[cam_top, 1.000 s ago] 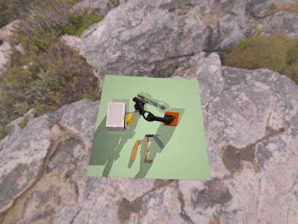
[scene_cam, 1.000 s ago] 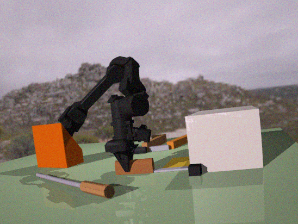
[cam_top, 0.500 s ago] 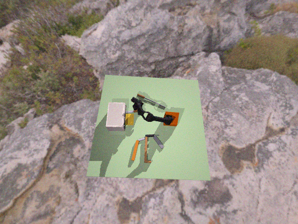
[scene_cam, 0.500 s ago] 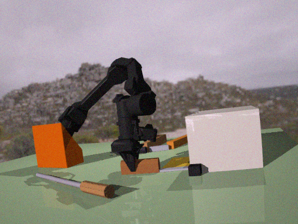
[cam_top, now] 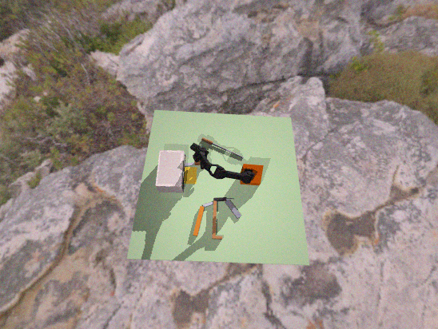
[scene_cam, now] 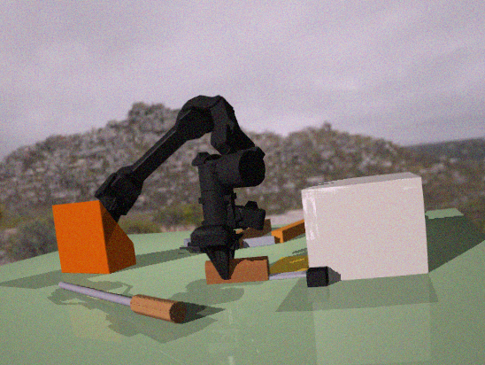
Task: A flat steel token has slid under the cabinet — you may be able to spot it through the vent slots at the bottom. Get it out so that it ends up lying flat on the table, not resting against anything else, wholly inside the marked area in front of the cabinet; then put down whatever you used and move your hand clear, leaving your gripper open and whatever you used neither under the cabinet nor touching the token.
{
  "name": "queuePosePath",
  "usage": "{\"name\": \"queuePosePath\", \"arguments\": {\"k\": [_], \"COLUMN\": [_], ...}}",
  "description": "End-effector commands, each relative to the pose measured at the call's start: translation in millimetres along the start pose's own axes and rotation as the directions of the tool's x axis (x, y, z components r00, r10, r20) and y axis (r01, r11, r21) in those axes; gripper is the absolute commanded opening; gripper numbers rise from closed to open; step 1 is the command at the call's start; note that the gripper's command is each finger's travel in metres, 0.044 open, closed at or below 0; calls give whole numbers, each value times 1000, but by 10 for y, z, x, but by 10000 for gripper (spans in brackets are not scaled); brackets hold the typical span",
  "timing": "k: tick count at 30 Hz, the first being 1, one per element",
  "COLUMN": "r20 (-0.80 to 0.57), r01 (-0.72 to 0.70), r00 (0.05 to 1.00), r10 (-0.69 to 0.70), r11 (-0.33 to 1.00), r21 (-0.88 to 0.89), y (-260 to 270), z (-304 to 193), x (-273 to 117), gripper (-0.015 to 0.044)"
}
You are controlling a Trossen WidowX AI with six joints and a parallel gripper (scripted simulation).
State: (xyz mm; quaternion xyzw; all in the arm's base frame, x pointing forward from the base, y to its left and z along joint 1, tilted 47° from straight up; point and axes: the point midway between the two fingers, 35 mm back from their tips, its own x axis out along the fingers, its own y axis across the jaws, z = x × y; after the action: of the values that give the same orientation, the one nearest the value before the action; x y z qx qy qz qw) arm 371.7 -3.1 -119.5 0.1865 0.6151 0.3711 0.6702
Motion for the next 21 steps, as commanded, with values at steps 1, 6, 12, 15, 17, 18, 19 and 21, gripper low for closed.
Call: {"name": "queuePosePath", "arguments": {"k": [1, 6, 12, 15, 17, 18, 19, 21], "r20": [3, 3, 3, 3, 3, 3, 3, 3], "r01": [2, 2, 2, 2, 2, 2, 2, 2], "r00": [1000, 1000, 1000, 1000, 1000, 1000, 1000, 1000], "r10": [-2, -2, -2, -2, -2, -2, -2, -2], "r11": [1000, 1000, 1000, 1000, 1000, 1000, 1000, 1000], "r21": [-3, -3, -3, -3, -4, -4, -4, -4], "y": [3, 5, 7, 8, 9, 10, 10, 11], "z": [78, 129, 191, 221, 240, 250, 260, 280], "x": [-2, -2, -3, -3, -3, -3, -3, -4], "gripper": [0, 0, 0, 0, 0, 0, 0, 0]}}
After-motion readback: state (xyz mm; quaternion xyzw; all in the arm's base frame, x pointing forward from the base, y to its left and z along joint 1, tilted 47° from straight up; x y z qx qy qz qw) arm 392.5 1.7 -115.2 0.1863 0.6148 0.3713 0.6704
